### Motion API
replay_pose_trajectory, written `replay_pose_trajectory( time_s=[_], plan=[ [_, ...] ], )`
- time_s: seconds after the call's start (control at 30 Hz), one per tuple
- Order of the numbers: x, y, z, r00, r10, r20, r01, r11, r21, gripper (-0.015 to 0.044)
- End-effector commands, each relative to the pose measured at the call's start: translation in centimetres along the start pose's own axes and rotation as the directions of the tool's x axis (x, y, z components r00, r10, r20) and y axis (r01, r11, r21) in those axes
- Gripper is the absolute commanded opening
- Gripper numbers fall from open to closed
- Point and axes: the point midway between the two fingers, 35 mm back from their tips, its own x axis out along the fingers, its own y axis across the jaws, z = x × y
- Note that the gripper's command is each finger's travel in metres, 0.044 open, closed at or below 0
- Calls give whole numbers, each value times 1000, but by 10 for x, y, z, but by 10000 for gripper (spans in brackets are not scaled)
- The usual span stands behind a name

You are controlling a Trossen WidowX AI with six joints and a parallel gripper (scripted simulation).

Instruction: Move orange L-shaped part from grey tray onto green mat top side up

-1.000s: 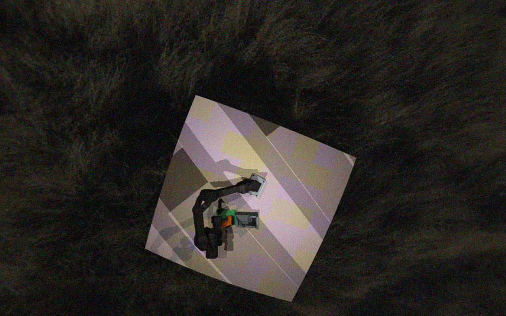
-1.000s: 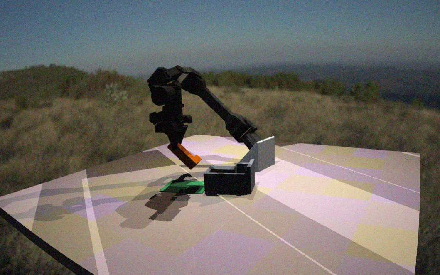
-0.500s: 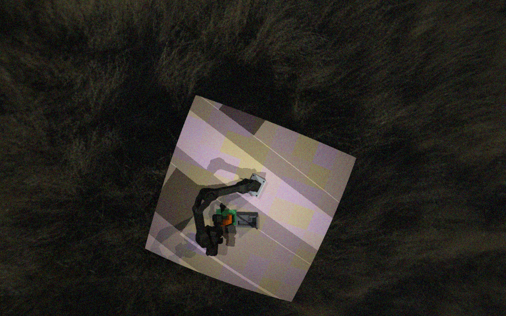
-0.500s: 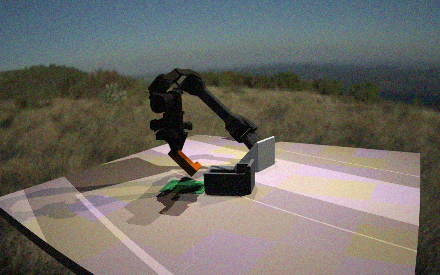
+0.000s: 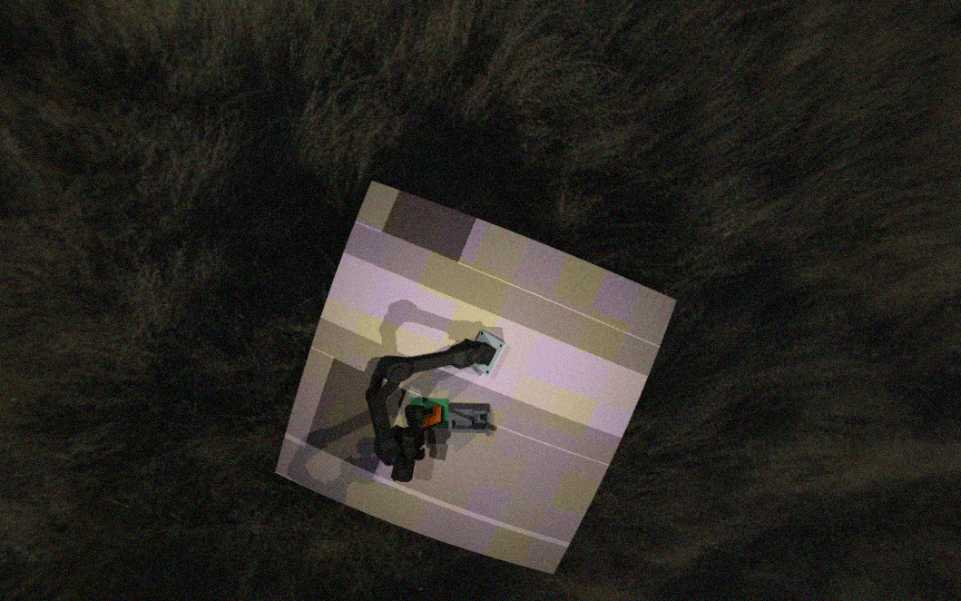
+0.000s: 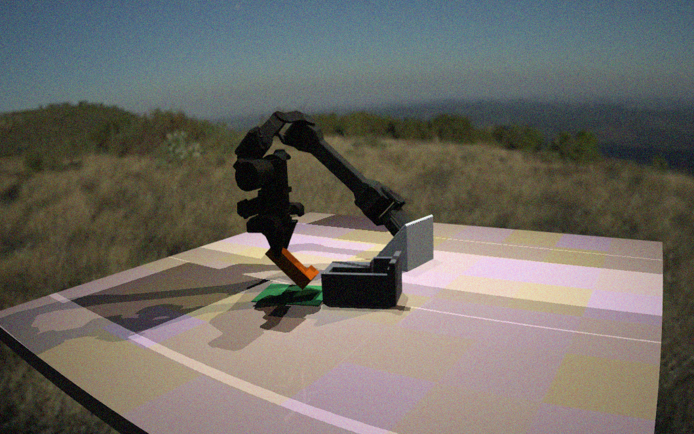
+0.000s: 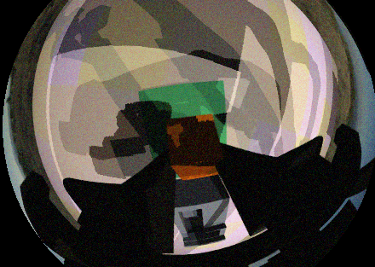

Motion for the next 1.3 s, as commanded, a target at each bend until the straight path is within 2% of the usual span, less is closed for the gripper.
replay_pose_trajectory(
  time_s=[0.0,0.53,0.87,1.03,1.17,1.27],
  plan=[
    [6,-1,-1,1000,-3,3,3,1000,-8,0],
    [15,-1,0,1000,-3,1,3,1000,-2,0],
    [13,-1,0,1000,-2,0,2,1000,-2,263],
    [-26,3,-1,1000,-1,0,1,1000,-13,394],
    [-71,-1,-2,1000,-3,6,3,1000,-25,400],
    [-74,-1,-2,1000,-3,6,3,1000,-25,400]
  ],
)
